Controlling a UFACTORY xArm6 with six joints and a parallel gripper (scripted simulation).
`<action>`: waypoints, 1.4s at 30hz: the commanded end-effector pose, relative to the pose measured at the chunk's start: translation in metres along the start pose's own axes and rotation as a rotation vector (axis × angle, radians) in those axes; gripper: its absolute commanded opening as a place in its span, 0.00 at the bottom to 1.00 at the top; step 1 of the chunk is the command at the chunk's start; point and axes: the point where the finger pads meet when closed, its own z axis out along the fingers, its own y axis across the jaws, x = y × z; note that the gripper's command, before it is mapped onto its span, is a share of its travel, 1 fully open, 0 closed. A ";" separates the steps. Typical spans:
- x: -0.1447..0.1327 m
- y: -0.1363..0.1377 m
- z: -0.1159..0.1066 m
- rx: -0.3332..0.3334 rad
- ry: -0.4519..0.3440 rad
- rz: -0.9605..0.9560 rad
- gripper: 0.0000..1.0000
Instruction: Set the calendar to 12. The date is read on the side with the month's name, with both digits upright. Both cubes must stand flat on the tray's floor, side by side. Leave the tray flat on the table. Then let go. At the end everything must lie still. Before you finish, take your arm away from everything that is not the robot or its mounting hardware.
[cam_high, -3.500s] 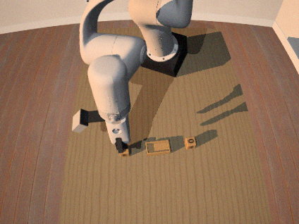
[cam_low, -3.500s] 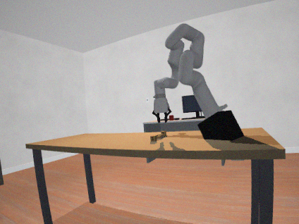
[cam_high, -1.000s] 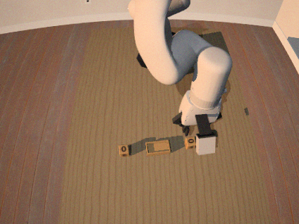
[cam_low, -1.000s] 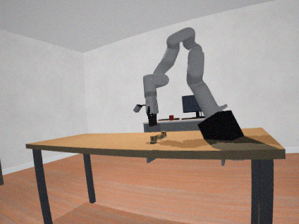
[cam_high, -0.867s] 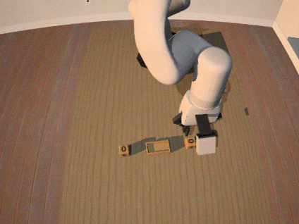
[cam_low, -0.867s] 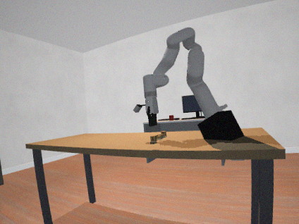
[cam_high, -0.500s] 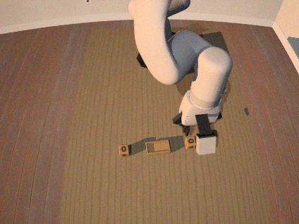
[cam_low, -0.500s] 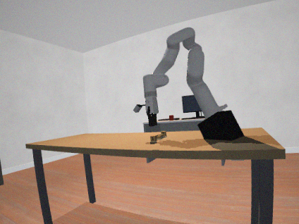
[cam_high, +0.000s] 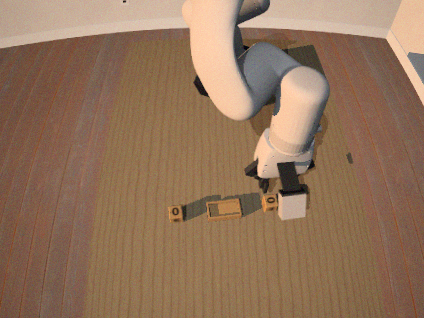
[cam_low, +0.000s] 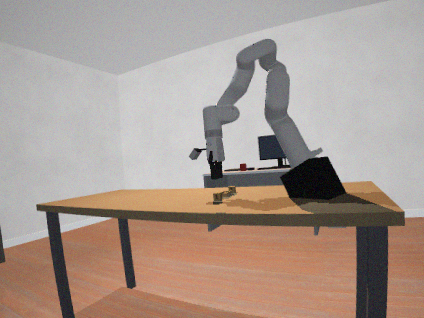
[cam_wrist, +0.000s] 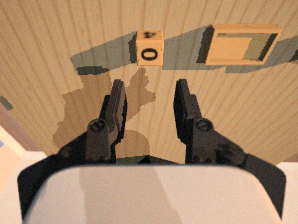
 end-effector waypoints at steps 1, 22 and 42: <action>0.001 0.000 -0.001 0.001 0.003 0.001 0.47; 0.002 0.000 0.014 0.001 -0.001 0.001 0.47; 0.004 0.000 0.042 0.001 -0.001 0.001 0.47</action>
